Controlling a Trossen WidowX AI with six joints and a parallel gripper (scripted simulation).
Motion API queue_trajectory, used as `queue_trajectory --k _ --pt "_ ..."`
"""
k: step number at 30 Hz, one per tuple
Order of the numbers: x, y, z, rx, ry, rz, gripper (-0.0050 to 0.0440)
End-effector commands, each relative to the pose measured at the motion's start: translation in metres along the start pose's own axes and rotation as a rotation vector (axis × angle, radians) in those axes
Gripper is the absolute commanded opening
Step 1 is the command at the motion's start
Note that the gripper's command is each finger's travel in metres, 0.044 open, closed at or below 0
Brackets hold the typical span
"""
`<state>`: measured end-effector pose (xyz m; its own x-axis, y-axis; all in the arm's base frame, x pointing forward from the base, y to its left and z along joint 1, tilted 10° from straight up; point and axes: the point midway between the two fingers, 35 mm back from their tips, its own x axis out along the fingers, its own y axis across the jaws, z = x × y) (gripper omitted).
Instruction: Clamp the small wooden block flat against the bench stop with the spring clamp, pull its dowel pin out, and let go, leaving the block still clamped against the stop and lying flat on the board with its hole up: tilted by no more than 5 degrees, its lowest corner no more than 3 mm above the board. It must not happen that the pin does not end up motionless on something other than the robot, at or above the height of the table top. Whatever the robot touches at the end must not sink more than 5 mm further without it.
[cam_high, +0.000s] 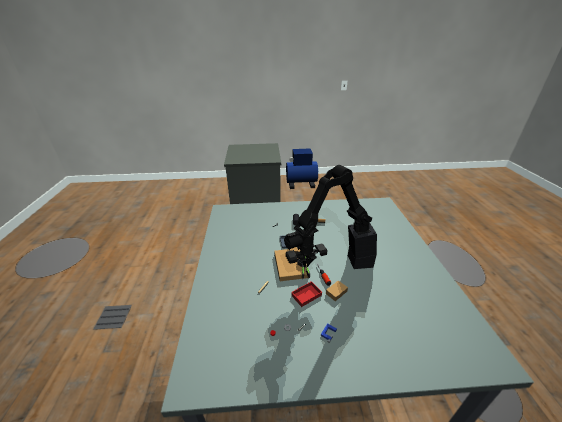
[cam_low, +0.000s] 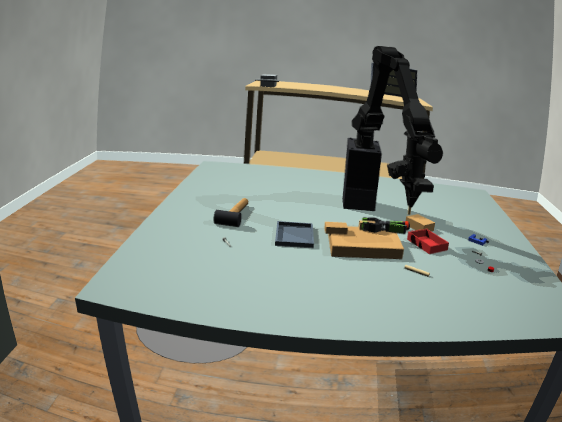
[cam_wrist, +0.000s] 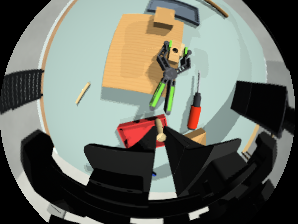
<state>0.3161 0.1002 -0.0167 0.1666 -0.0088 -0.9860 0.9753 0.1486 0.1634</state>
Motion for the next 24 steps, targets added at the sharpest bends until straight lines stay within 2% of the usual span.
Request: queue_trajectory --k 1,24 --pt "-0.001 0.001 -0.005 0.012 -0.005 -0.001 0.0000" --pt "-0.007 0.002 -0.029 0.071 -0.005 0.001 0.0000"
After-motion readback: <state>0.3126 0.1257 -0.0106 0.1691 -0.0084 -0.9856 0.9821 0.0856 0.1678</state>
